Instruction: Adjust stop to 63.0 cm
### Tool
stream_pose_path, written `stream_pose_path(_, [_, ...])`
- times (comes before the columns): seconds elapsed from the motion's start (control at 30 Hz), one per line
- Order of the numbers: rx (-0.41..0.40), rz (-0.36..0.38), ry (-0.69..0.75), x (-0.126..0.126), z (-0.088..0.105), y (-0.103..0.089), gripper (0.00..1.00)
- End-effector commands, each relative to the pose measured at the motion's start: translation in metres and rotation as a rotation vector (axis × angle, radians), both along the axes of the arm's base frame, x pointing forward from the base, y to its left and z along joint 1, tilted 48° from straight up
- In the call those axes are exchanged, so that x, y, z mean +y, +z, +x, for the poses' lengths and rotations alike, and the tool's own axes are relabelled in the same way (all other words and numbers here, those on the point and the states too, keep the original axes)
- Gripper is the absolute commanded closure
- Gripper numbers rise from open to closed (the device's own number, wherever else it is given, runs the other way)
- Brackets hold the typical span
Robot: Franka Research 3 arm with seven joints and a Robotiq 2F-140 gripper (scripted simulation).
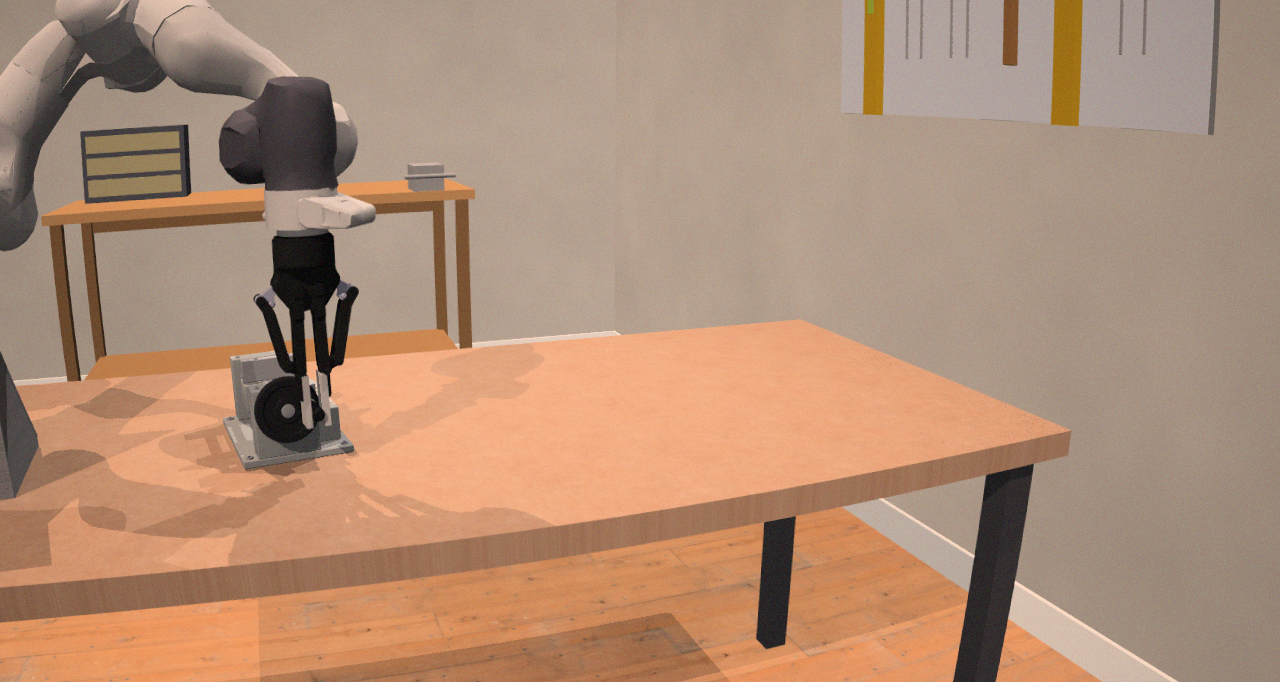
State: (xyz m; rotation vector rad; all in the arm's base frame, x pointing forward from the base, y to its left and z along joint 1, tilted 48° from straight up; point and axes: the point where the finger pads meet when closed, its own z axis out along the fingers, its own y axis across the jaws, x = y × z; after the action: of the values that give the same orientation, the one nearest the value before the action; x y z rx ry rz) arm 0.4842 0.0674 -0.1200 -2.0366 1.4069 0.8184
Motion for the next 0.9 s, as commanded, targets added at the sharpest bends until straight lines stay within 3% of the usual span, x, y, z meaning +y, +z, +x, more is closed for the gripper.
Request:
stream_pose_path(0.0, [0.007,0.001,-0.001,-0.007,-0.001,0.006,0.96])
stream_pose_path(0.87, [0.007,0.001,-0.001,-0.027,-0.022,0.015,0.96])
